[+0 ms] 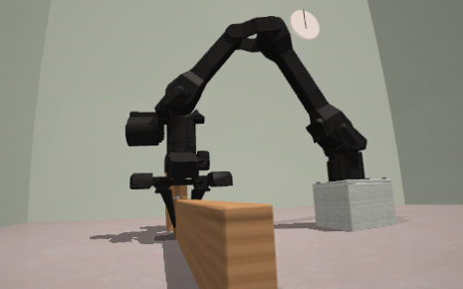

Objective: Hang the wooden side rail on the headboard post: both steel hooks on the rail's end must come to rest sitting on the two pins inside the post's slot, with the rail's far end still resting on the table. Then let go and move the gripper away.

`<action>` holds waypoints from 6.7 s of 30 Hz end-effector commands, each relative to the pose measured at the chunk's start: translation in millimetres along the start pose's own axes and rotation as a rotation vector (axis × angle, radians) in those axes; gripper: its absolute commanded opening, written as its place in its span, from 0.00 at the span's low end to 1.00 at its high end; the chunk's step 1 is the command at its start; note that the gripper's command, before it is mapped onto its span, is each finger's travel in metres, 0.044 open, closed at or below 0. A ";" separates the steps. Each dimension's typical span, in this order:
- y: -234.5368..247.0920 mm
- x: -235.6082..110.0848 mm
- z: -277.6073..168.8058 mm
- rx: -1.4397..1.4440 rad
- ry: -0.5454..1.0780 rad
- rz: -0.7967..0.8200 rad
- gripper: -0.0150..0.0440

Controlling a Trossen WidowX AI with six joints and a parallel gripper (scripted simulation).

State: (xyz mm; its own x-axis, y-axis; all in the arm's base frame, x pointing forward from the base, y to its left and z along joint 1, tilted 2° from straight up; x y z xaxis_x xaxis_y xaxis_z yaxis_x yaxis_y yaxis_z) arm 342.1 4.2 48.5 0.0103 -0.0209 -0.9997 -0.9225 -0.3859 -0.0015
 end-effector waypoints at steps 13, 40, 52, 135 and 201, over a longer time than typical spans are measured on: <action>-0.5 -0.6 -0.3 -0.013 -0.004 0.004 0.25; -0.5 -5.1 -0.4 -0.013 -0.004 0.004 0.25; -0.5 -7.1 -0.4 -0.013 -0.004 0.004 0.25; -0.7 -21.0 -0.5 -0.013 -0.004 0.004 0.25; -0.8 -32.0 -0.5 -0.013 -0.004 0.004 0.25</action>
State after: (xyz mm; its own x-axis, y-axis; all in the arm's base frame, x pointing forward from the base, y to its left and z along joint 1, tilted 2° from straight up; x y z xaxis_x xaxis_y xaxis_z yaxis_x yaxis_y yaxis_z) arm 339.0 4.6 73.9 -0.0150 -0.0204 -0.9997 -0.9195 -0.3925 0.0218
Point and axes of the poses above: the point midway between the two fingers, 35 mm back from their tips, its own x axis out along the fingers, its own y axis across the jaws, z = x × y, the point moved 8 cm from there along -x, back along the fingers, and after that the axes turned 12 degrees about -x, right-handed, at the moved point
